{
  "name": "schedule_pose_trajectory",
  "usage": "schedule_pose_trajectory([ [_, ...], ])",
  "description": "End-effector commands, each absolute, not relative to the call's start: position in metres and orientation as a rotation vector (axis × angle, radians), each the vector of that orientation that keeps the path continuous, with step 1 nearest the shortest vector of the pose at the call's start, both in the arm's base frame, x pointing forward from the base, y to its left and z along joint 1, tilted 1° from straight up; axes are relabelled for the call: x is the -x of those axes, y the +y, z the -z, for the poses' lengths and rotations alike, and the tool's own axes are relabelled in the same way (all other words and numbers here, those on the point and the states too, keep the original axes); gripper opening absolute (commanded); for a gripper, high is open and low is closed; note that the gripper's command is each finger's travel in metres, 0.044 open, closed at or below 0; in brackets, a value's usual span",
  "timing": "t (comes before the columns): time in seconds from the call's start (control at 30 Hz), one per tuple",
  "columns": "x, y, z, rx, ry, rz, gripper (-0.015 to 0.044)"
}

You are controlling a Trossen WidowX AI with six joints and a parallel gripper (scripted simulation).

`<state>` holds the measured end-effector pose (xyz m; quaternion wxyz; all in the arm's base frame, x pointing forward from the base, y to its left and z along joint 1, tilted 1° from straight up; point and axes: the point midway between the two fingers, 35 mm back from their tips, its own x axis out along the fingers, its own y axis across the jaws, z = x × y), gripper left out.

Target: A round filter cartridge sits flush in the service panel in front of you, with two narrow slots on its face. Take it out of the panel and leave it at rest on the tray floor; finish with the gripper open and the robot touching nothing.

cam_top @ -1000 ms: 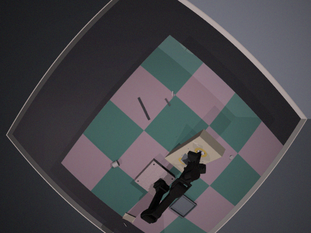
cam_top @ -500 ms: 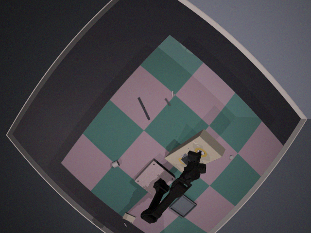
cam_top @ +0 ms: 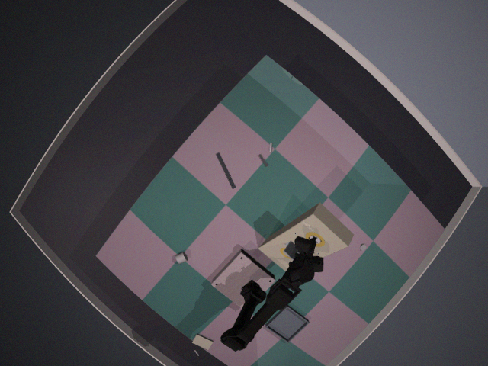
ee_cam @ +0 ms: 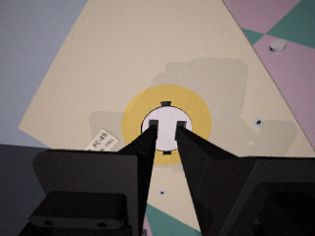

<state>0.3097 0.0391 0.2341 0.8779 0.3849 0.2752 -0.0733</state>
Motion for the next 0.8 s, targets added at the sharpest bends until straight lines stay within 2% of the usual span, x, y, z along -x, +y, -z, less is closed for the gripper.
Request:
schedule_pose_trajectory([
  [0.0,-0.3102,0.0395,-0.2322,-0.802,0.578,0.151,0.0091],
  [0.77,-0.3188,0.0404,-0.2268,-0.802,0.577,0.151,0.0091],
])
